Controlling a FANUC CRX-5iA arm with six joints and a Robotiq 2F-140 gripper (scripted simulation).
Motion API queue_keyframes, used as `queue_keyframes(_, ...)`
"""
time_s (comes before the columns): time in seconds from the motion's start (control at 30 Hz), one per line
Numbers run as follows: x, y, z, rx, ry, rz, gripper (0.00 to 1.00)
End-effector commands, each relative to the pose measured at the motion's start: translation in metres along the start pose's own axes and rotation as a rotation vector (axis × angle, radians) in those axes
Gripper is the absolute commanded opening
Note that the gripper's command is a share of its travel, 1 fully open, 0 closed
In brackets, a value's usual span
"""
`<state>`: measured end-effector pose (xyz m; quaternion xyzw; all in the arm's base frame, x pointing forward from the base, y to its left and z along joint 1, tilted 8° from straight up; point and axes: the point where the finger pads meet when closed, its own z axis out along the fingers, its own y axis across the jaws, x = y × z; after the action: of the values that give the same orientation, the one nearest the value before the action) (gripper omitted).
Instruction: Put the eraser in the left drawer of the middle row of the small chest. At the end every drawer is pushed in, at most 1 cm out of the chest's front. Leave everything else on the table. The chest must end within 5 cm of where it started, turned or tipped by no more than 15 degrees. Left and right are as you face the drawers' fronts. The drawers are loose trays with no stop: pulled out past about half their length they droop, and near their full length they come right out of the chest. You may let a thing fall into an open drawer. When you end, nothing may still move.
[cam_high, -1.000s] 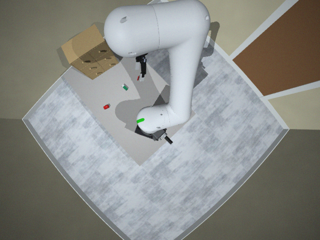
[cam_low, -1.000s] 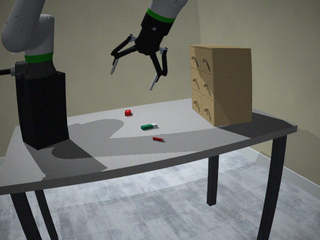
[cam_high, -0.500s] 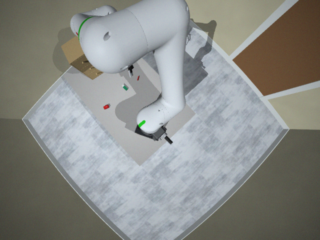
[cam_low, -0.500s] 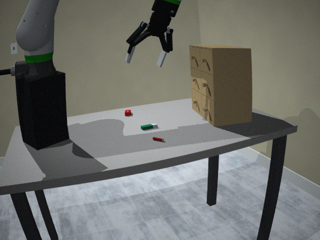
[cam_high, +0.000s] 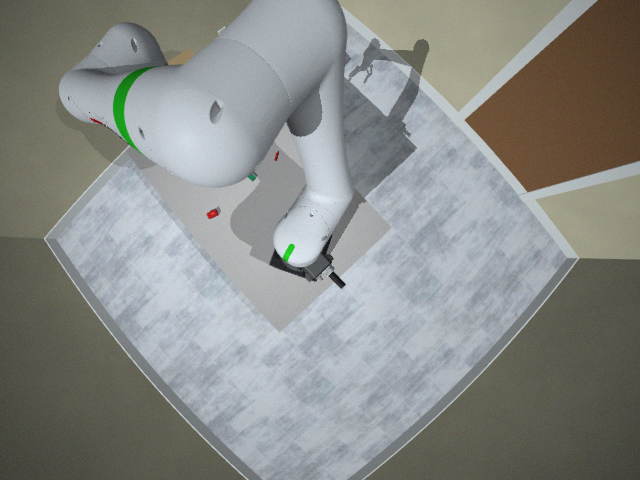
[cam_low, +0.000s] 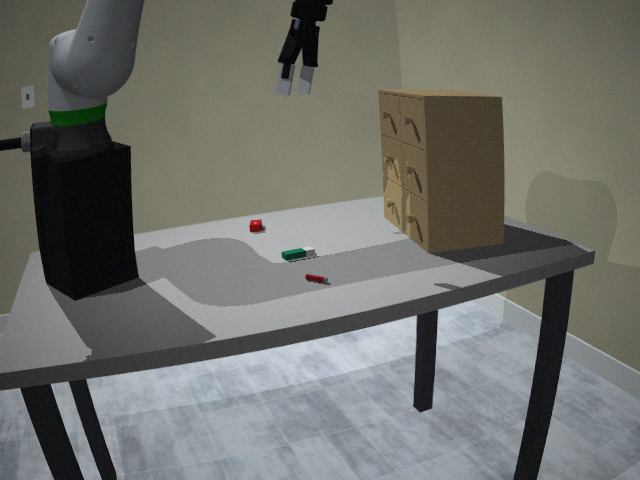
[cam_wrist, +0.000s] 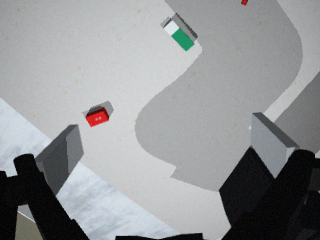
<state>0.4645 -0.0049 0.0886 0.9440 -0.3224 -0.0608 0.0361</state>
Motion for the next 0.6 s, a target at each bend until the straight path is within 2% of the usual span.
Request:
queue_keyframes(0.0, -0.017, -0.036, -0.02, -0.01, 0.099, -0.261, 1.0)
queue_keyframes(0.17, -0.043, -0.074, -0.041, -0.017, 0.173, -0.48, 1.0)
queue_keyframes(0.3, -0.056, -0.09, -0.05, -0.02, 0.205, -0.575, 1.0)
queue_keyframes(0.57, -0.064, -0.099, -0.055, -0.021, 0.223, -0.629, 1.0)
